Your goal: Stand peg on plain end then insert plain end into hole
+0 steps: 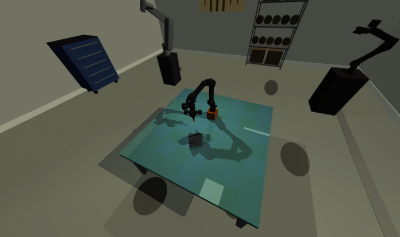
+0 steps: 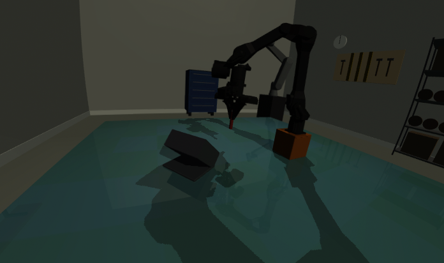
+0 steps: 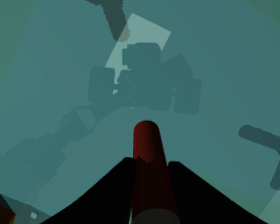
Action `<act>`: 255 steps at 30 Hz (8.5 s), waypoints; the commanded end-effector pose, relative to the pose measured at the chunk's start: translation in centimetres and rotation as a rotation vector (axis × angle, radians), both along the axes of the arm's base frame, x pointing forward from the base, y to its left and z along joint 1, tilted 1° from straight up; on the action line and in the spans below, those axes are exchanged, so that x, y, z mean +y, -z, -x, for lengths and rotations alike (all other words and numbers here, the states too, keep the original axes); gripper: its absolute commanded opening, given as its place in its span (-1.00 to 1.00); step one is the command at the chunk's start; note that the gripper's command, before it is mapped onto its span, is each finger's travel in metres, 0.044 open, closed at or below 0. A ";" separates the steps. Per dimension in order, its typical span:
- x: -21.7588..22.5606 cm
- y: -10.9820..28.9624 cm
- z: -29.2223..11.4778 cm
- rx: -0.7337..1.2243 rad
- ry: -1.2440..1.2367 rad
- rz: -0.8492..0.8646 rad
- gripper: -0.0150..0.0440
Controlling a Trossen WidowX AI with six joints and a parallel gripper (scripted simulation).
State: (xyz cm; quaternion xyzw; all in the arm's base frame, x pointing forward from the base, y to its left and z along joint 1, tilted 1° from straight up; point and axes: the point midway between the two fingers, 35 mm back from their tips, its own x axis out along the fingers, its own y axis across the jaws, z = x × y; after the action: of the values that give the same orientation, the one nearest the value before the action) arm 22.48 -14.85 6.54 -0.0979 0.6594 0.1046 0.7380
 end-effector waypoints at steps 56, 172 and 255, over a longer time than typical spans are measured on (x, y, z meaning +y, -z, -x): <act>2.9 -3.0 -8.9 -0.433 0.182 -0.370 -0.49; 6.0 2.6 -14.2 -0.479 0.176 -0.417 -0.49; 4.9 1.1 -13.2 -0.473 0.176 -0.413 1.00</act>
State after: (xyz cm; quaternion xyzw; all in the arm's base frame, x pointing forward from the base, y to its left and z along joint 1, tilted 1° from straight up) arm 35.93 -9.60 4.42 0.0932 0.4469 0.1443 0.8779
